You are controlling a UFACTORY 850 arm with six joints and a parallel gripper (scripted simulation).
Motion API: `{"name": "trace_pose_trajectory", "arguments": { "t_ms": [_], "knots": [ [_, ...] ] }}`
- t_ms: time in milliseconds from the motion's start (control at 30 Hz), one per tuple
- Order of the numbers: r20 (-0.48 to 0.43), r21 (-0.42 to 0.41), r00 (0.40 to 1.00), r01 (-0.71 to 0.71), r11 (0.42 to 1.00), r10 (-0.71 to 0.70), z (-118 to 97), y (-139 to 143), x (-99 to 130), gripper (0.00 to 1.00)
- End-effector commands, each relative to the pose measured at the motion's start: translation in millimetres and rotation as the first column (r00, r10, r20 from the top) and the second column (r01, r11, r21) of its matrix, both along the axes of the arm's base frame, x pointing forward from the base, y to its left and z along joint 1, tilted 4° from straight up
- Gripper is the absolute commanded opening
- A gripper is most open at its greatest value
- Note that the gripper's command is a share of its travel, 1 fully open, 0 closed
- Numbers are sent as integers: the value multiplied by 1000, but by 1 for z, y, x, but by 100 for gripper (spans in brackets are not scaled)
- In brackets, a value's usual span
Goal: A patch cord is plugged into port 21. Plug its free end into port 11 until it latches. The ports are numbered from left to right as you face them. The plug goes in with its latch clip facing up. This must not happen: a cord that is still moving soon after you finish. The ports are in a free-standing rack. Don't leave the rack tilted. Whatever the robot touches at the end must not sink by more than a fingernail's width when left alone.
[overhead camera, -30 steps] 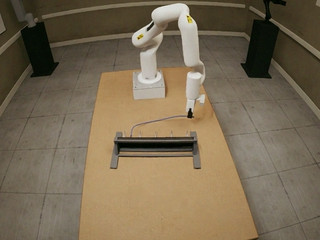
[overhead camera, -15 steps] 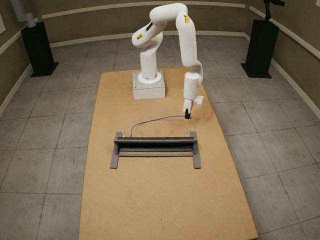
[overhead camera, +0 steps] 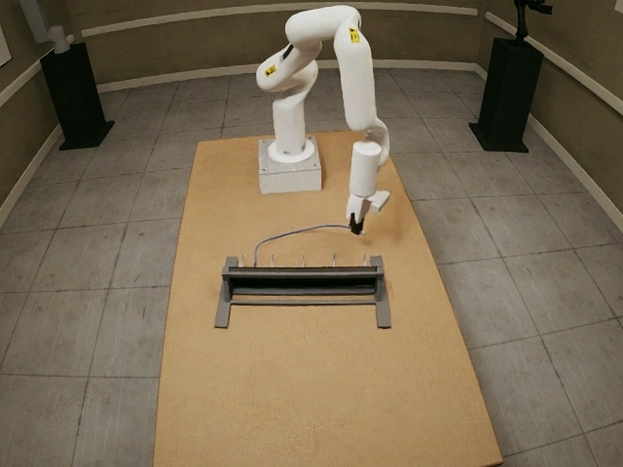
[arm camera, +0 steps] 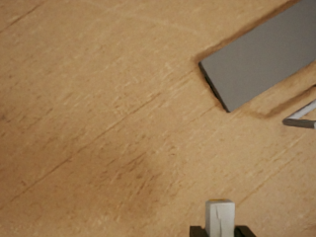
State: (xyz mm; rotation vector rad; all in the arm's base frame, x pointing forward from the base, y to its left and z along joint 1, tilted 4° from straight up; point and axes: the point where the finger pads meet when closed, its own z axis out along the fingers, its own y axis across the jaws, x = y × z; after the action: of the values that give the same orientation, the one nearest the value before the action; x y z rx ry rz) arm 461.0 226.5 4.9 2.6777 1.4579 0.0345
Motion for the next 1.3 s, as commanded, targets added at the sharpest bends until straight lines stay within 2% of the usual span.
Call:
{"name": "trace_pose_trajectory", "arguments": {
  "t_ms": [0, 333, 700, 767, 1267],
  "knots": [
    [24, -12, 995, 102, 995, -102, 5, -15, 10, 0],
    [44, -19, 962, 271, 962, -270, 11, -41, 25, 0],
    [76, -24, 858, 512, 859, -509, 21, -80, 48, 0],
    [76, -24, 858, 512, 859, -509, 21, -80, 48, 0],
    [114, -18, 657, 752, 659, -745, 33, -127, 76, 0]
  ]
}}
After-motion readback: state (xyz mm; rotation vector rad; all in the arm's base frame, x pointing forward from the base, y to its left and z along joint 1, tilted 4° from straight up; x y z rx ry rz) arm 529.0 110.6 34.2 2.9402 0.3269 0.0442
